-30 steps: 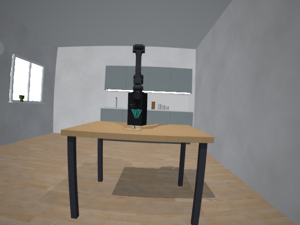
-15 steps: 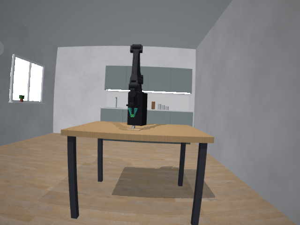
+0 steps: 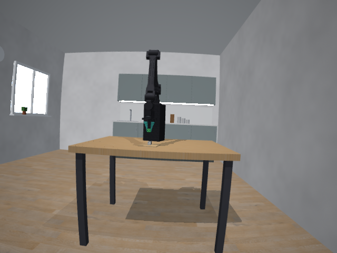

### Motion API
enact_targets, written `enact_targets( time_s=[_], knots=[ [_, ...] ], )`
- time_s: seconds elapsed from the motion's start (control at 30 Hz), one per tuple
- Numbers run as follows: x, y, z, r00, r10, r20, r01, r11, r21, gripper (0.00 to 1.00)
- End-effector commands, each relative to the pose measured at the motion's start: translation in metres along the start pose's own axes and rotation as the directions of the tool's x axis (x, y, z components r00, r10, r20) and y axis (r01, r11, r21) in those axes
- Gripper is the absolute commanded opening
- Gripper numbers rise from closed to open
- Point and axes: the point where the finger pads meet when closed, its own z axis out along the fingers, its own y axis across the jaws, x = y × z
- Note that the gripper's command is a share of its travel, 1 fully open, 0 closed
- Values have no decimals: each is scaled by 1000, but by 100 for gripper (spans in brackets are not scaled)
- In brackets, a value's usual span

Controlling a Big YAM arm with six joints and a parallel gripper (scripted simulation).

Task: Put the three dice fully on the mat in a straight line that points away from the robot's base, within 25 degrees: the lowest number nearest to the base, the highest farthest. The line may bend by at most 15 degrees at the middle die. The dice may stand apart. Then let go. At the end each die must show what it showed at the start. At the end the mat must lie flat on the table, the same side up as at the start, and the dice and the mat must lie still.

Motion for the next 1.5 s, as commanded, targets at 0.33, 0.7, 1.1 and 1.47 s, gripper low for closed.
enact_targets(
  time_s=[0.33, 0.7, 1.1, 1.47],
  knots=[
    [-15, -2, 36, 999, -3, 32, 3, 1000, -1, 20],
    [-13, -5, 85, 1000, 3, 28, -3, 1000, -1, 20],
    [-23, -5, 79, 999, 5, 51, -5, 1000, 0, 20],
    [-23, -5, 79, 999, 5, 50, -5, 1000, 0, 20]
  ],
)
